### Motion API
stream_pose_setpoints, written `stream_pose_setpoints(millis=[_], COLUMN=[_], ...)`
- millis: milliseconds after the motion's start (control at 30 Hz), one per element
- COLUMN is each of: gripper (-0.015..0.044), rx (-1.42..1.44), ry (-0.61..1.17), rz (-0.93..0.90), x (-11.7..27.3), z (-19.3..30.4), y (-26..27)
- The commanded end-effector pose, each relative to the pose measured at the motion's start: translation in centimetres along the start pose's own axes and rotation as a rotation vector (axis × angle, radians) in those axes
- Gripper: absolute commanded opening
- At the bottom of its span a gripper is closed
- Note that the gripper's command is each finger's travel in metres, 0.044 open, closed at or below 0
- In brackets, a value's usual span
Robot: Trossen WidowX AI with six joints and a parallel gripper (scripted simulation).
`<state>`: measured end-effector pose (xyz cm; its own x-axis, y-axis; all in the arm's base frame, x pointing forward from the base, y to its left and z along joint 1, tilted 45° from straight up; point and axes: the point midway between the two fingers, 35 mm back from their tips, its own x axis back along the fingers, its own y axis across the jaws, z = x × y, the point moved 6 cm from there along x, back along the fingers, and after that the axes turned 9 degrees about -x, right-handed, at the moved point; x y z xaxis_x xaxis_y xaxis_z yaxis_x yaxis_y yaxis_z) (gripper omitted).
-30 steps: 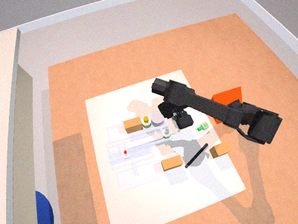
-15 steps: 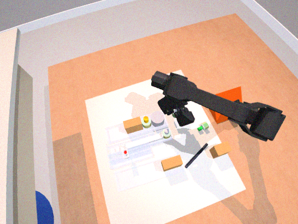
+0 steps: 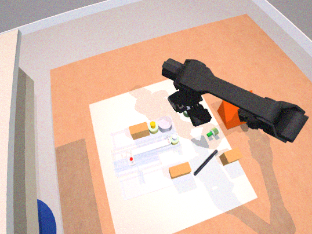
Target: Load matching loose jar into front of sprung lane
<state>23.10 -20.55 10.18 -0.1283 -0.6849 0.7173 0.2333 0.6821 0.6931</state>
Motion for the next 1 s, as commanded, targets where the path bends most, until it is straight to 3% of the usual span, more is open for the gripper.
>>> stream_pose_setpoints(millis=[0,433,967], gripper=[0.0,0.0,0.0], rx=[-0.003,-0.037,-0.037], ry=[0.009,0.009,0.009], rz=[0.003,-0.005,-0.006], x=[-0.7,-5.0,-7.4], z=[-0.5,-2.5,-2.5], y=[1.0,6.5,6.6])
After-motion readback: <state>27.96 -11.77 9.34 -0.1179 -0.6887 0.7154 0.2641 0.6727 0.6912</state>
